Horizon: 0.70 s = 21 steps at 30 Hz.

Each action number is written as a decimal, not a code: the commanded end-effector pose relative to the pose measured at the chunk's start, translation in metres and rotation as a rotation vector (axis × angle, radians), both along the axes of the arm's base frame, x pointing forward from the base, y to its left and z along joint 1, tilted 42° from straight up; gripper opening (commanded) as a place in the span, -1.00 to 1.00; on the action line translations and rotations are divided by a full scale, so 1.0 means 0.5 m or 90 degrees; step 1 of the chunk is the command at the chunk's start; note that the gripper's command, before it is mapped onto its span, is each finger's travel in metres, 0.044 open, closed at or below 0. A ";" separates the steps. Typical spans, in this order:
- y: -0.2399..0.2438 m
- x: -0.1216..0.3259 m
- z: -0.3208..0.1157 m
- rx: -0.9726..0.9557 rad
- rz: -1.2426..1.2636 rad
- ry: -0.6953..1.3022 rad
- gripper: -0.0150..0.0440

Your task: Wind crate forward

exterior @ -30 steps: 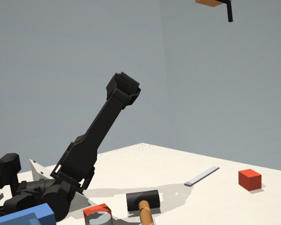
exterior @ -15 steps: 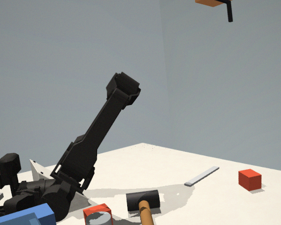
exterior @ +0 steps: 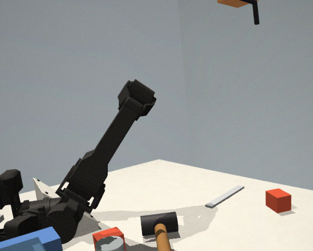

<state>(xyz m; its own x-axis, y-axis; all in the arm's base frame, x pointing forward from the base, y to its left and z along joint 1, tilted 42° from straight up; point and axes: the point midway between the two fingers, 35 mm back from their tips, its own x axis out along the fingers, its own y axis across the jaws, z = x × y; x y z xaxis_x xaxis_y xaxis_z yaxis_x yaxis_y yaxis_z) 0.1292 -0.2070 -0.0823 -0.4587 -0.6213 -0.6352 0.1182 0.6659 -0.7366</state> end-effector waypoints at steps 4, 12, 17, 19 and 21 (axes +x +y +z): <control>0.049 0.051 0.043 0.008 0.003 -0.007 0.32; 0.140 0.099 0.139 0.001 0.000 0.000 0.32; 0.140 0.099 0.139 0.001 0.000 0.000 0.32; 0.140 0.099 0.139 0.001 0.000 0.000 0.32; 0.140 0.099 0.139 0.001 0.000 0.000 0.32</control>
<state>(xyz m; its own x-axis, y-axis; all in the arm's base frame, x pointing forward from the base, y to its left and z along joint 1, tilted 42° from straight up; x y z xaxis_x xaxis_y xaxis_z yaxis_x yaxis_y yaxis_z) 0.1766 -0.1392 -0.0170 -0.4603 -0.6234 -0.6320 0.1063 0.6681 -0.7364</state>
